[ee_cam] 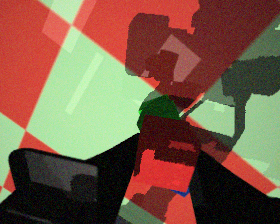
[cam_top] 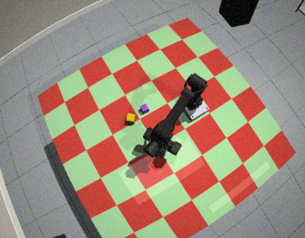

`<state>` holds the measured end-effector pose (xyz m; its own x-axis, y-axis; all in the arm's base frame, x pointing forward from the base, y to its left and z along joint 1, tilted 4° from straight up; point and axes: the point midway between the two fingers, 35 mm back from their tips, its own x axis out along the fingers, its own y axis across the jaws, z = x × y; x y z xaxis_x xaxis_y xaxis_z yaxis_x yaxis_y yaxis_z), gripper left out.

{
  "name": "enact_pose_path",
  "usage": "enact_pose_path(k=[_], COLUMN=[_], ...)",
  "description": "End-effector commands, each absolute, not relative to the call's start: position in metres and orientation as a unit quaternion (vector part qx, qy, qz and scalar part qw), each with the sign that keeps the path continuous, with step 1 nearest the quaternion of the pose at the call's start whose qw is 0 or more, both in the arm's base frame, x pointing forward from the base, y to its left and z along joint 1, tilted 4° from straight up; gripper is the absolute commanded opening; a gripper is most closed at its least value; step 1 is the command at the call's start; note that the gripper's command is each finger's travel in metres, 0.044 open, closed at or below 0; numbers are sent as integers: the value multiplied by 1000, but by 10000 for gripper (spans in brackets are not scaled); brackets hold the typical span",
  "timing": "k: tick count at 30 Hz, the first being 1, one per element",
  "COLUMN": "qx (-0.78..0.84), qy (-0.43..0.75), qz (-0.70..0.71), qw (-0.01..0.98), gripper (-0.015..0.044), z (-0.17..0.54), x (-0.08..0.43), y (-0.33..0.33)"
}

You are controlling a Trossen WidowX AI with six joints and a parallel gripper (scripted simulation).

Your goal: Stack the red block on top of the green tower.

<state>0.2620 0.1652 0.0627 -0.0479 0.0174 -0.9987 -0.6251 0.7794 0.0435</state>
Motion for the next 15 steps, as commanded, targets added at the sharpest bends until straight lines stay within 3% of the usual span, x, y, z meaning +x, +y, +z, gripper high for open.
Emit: enact_pose_path(k=[1,2,15], qx=[-220,-220,-223], qy=[681,681,682], qz=[245,245,246], qw=[654,654,652], gripper=[0,0,341], z=[66,69,63], x=[262,263,262], y=[166,166,165])
